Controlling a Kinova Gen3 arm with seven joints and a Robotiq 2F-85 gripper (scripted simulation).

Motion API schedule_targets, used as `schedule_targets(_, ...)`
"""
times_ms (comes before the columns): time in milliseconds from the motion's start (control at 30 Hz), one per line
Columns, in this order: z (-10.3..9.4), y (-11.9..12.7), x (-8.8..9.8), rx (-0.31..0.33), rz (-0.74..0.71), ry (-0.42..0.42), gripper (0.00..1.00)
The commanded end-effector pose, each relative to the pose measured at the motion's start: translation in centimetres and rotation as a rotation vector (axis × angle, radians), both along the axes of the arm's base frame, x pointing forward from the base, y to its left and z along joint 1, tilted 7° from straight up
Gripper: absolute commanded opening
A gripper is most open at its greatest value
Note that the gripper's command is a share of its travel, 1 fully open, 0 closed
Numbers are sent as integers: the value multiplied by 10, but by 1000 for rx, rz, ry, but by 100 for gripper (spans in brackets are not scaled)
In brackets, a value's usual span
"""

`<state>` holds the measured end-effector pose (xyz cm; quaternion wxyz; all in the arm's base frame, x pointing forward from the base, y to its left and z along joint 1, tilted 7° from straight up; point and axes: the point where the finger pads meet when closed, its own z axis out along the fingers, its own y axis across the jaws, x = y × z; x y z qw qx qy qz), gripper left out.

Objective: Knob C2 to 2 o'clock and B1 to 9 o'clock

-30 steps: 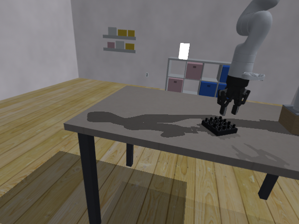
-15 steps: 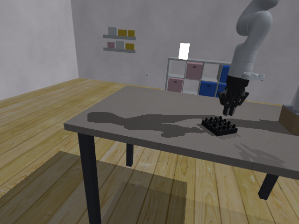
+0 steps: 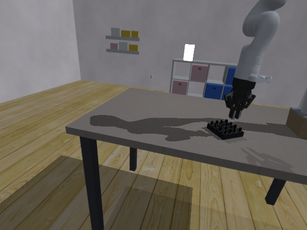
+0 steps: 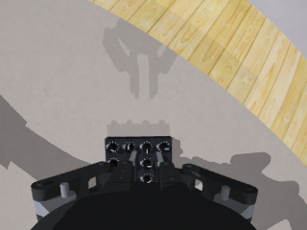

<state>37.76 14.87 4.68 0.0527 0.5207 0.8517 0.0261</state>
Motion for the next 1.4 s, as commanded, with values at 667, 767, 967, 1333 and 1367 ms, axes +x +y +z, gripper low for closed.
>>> schedule_targets(667, -11, 0, 2, 0, 0, 0, 19)
schedule_targets(767, -15, 0, 2, 0, 0, 0, 19)
schedule_targets(967, -22, 0, 3, 0, 0, 0, 19)
schedule_targets(1333, -33, 0, 5, 0, 0, 0, 19)
schedule_targets(1367, -35, 0, 5, 0, 0, 0, 19)
